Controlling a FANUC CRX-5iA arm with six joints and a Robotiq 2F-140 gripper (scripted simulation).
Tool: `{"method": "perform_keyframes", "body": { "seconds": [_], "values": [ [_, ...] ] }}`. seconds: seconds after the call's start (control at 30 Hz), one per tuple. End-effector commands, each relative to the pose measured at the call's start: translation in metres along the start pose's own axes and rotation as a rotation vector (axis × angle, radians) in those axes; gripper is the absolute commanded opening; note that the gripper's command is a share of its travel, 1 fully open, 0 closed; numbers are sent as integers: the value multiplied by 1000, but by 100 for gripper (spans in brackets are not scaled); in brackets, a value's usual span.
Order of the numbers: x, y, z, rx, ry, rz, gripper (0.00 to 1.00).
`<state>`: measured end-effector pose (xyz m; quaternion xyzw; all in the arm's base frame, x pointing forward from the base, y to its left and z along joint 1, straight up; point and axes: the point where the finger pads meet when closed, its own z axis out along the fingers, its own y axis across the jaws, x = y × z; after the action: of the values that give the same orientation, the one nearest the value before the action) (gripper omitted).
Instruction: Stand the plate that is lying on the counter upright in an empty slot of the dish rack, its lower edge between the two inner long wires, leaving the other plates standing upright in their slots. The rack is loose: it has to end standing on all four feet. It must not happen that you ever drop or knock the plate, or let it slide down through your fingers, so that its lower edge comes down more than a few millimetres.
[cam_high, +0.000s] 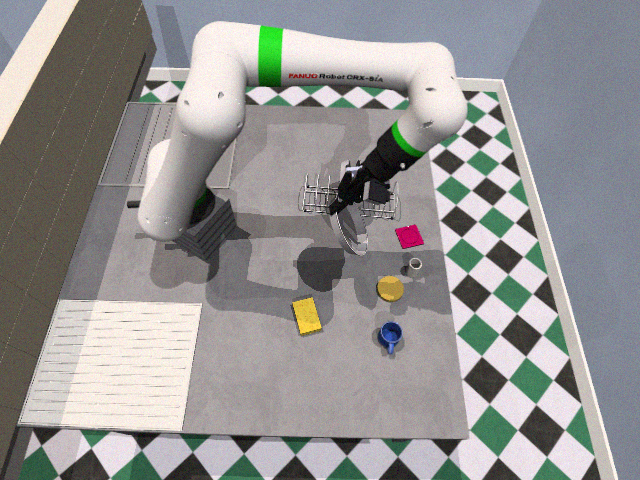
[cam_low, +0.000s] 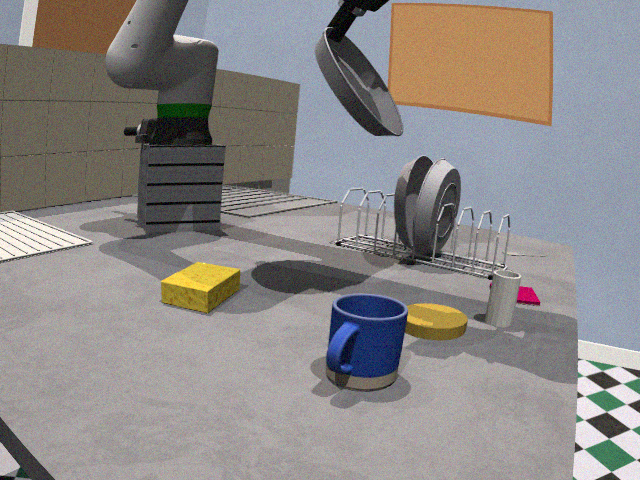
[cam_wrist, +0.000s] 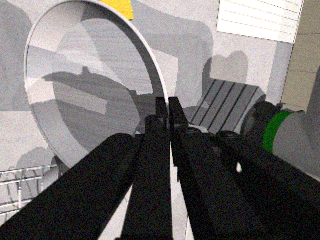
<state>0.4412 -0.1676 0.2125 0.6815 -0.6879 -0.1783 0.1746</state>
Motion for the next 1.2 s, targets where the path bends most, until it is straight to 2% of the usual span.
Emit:
{"method": "perform_keyframes", "body": {
  "seconds": [0.0,1.17],
  "values": [
    [0,2,-4,2,1,0,10],
    [0,5,-10,1,2,-1,10]
  ]
}}
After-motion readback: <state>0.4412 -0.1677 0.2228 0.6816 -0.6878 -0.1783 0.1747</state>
